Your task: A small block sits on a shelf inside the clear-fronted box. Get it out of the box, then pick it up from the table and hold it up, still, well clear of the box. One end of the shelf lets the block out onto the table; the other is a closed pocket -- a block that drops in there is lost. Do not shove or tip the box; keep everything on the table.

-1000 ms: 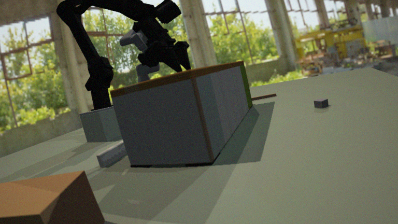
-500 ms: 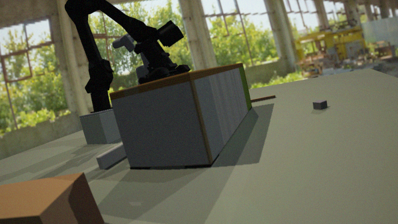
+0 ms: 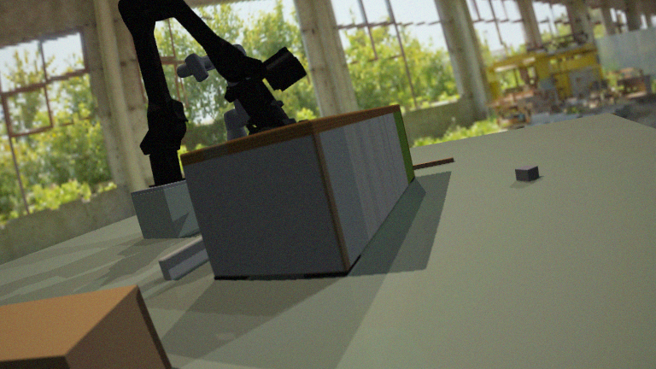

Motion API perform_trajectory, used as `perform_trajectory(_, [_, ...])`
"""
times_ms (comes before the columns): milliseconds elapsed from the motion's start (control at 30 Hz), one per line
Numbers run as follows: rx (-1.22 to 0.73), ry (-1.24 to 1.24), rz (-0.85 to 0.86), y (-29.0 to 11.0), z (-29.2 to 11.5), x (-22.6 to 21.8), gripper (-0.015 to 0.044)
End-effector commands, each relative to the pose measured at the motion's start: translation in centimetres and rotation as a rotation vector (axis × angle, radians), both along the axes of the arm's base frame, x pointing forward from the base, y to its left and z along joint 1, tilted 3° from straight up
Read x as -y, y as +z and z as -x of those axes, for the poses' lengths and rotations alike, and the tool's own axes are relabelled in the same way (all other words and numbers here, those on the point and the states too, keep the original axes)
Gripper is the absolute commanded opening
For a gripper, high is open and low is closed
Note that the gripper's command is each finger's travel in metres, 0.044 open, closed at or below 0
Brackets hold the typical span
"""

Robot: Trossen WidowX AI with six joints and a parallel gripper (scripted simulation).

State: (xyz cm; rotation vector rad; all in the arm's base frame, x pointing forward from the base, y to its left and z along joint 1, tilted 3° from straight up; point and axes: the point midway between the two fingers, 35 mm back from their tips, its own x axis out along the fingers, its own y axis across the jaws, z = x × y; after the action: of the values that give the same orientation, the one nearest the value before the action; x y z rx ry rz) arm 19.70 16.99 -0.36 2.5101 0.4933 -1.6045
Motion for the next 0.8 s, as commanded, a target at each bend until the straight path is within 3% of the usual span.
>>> perform_trajectory(0, [-0.001,-0.008,0.004,-0.7,0.0,0.1,0.0285])
perform_trajectory(600, [-0.001,-0.008,0.005,-3.3,0.3,0.2,0.0285])
perform_trajectory(767, [-0.001,-0.008,0.005,-3.3,0.3,0.2,0.0154])
